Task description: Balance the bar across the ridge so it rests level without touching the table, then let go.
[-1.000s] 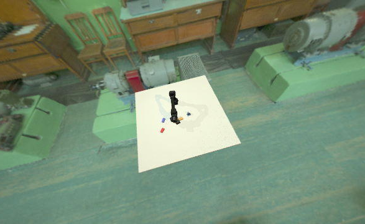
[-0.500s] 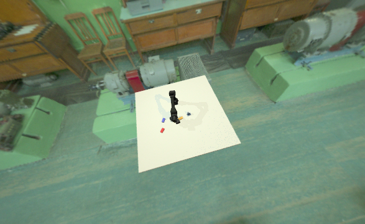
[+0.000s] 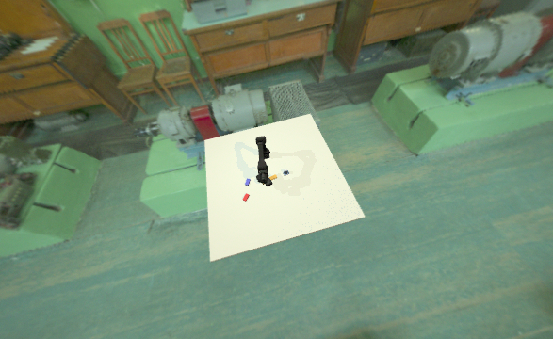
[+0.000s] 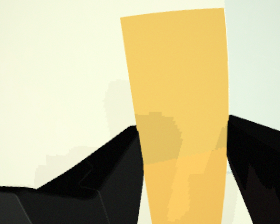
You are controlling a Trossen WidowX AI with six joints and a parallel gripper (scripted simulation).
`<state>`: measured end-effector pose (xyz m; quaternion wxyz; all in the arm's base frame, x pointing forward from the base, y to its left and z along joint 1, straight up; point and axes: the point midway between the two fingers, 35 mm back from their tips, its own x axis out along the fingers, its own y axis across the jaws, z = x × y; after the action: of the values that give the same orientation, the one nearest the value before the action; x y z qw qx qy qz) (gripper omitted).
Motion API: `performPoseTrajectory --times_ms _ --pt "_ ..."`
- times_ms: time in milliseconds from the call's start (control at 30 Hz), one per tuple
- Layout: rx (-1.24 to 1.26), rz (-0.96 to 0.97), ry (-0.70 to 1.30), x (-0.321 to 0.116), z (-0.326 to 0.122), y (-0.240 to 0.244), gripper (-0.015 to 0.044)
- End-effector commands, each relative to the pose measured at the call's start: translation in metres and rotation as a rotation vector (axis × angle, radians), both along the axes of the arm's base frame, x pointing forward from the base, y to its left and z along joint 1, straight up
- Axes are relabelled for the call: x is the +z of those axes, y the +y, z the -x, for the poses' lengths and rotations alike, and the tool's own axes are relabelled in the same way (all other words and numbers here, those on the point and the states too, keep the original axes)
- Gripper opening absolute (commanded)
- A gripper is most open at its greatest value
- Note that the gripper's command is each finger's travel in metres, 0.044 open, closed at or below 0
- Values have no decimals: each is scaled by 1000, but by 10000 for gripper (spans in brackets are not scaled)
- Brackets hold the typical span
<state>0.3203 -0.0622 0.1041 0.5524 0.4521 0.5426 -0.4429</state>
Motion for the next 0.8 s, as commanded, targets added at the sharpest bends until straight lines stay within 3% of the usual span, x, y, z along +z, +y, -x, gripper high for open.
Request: performPoseTrajectory --times_ms 0,767 --pt "2 5 -9 12 -1 -1 0" --pt "0 5 -7 57 6 14 0"
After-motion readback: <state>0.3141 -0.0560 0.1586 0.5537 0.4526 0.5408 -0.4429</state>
